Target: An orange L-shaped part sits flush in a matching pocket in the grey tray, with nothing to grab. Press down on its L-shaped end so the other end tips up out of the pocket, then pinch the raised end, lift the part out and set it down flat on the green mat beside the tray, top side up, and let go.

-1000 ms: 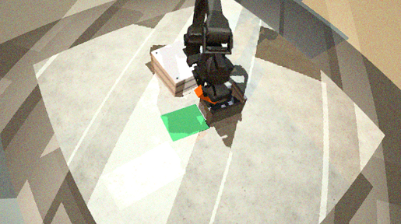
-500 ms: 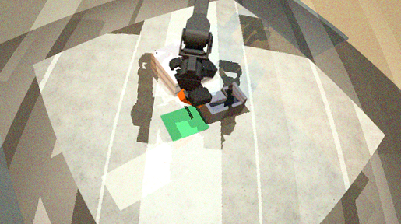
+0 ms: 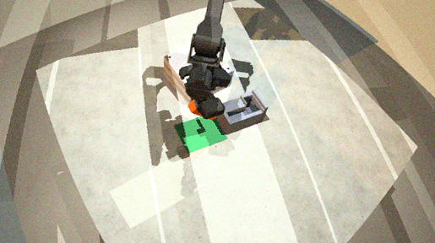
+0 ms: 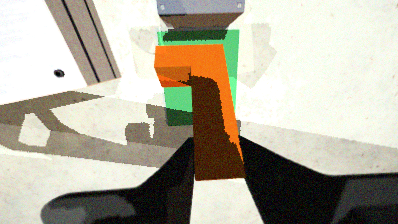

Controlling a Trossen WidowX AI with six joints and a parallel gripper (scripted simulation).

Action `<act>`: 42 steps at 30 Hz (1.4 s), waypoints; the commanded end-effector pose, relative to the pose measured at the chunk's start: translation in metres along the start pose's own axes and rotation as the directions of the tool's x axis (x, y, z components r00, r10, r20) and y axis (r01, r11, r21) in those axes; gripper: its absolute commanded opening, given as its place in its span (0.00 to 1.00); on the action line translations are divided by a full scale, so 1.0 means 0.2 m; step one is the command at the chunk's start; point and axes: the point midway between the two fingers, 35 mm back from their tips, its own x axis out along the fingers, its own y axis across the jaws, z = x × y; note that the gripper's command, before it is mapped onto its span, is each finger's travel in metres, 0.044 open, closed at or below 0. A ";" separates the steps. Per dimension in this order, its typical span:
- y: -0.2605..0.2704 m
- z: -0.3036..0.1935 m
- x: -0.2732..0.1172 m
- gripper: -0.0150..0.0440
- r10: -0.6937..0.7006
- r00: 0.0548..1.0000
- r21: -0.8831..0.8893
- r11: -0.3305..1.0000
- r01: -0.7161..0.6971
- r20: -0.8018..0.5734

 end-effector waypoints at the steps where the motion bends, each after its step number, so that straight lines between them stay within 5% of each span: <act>1: 0.00 0.00 0.04 0.25 0.001 1.000 -0.004 1.000 -0.001 0.006; 42: 0.00 0.01 0.36 0.25 0.001 1.000 -0.003 1.000 -0.001 0.006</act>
